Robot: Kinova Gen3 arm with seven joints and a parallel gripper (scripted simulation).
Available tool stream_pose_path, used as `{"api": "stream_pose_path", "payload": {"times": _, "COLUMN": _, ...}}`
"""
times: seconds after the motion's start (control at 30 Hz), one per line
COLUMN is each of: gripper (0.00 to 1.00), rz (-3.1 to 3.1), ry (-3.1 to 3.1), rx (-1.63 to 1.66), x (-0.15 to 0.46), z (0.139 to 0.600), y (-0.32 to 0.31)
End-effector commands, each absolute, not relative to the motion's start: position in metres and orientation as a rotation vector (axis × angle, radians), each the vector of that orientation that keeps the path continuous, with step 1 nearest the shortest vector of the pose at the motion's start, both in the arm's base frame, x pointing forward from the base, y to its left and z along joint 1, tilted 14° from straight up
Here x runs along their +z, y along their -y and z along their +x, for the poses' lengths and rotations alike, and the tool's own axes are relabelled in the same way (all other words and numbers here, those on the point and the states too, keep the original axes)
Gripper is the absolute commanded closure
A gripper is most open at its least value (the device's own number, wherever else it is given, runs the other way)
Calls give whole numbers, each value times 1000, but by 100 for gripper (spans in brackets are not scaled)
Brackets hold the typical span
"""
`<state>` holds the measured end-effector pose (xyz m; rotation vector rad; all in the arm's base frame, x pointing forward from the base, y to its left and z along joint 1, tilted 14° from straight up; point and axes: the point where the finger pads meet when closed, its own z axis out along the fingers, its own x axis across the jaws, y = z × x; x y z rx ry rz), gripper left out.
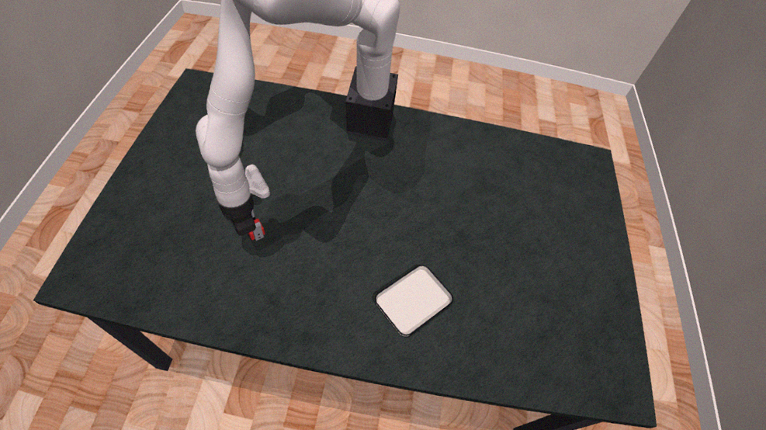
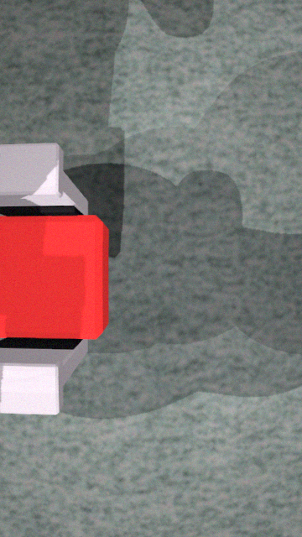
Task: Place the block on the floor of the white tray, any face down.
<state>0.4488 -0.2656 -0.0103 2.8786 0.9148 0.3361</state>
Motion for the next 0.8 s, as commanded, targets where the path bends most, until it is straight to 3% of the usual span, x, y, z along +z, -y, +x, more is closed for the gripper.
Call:
{"api": "stream_pose_path", "payload": {"times": 0.0, "gripper": 100, "rz": 2877, "ry": -914, "rx": 337, "x": -3, "z": 448, "y": 266}}
{"api": "stream_pose_path", "payload": {"times": 0.77, "gripper": 100, "rz": 2877, "ry": -914, "rx": 337, "x": 12, "z": 444, "y": 265}}
